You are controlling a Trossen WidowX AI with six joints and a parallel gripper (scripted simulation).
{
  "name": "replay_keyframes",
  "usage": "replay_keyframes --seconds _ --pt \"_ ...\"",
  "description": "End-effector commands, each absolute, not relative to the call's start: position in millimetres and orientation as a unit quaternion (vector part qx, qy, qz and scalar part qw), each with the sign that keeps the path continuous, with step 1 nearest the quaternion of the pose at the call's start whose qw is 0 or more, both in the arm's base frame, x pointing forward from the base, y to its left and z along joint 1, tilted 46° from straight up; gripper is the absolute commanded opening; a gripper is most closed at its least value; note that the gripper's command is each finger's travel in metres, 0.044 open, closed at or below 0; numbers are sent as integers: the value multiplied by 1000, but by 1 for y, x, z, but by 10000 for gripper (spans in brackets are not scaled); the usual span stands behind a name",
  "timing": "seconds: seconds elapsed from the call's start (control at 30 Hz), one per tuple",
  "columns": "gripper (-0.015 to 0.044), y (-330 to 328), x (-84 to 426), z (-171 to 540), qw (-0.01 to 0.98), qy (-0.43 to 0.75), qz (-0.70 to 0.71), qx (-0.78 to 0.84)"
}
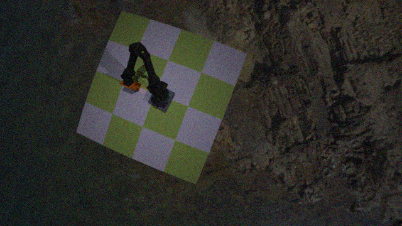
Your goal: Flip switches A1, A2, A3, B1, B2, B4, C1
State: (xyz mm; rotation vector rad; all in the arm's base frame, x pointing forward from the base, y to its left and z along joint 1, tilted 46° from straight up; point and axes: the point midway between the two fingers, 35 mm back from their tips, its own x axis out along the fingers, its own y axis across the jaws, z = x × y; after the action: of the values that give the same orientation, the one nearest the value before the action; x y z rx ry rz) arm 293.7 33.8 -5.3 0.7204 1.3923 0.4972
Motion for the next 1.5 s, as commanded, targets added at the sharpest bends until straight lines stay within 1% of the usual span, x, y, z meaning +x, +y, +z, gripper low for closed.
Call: replay_keyframes --seconds 0.0,1.03,1.23,1.47 --pt "0 36 293 -7 677 622 223 324" --pt "0 39 294 -10 677 622 223 325" --pt "0 -7 284 35 685 614 218 326" --pt "0 -15 282 30 686 613 217 326"
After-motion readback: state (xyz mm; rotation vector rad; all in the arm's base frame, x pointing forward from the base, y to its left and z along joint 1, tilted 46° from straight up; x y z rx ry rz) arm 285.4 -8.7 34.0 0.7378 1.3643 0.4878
